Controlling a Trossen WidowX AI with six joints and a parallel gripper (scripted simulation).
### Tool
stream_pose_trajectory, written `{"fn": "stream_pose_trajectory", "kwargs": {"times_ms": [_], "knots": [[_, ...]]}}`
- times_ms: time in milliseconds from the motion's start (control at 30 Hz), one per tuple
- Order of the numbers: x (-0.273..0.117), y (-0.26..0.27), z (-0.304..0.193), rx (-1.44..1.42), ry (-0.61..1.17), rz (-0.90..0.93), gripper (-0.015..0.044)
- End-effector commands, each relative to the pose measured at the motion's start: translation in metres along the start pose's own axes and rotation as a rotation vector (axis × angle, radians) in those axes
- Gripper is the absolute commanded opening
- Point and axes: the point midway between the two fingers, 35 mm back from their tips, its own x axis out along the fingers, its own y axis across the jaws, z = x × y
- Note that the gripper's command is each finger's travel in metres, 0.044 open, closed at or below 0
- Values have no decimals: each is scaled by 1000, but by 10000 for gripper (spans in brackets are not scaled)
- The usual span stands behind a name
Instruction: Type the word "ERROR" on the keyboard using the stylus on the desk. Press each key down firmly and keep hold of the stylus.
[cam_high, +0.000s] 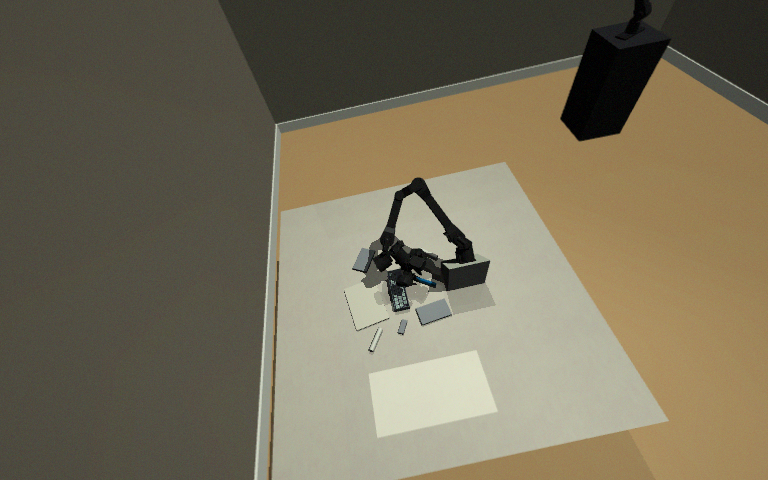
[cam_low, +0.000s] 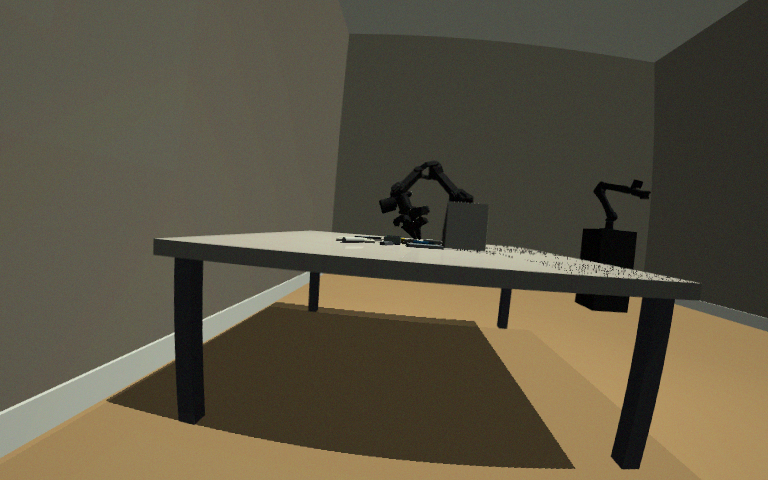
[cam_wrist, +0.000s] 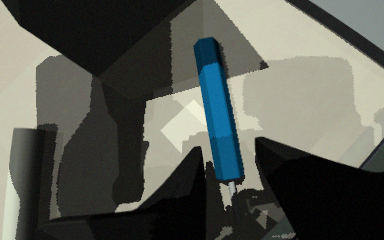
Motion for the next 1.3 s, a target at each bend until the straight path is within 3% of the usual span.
{"fn": "stream_pose_trajectory", "kwargs": {"times_ms": [0, 833, 1000, 1267], "knots": [[5, 0, -1, -9, -1, 9, 150], [14, 0, -7, -9, -1, 9, 150], [12, 0, -7, 0, -1, 2, 19], [0, -1, 0, -1, -1, 0, 0]]}}
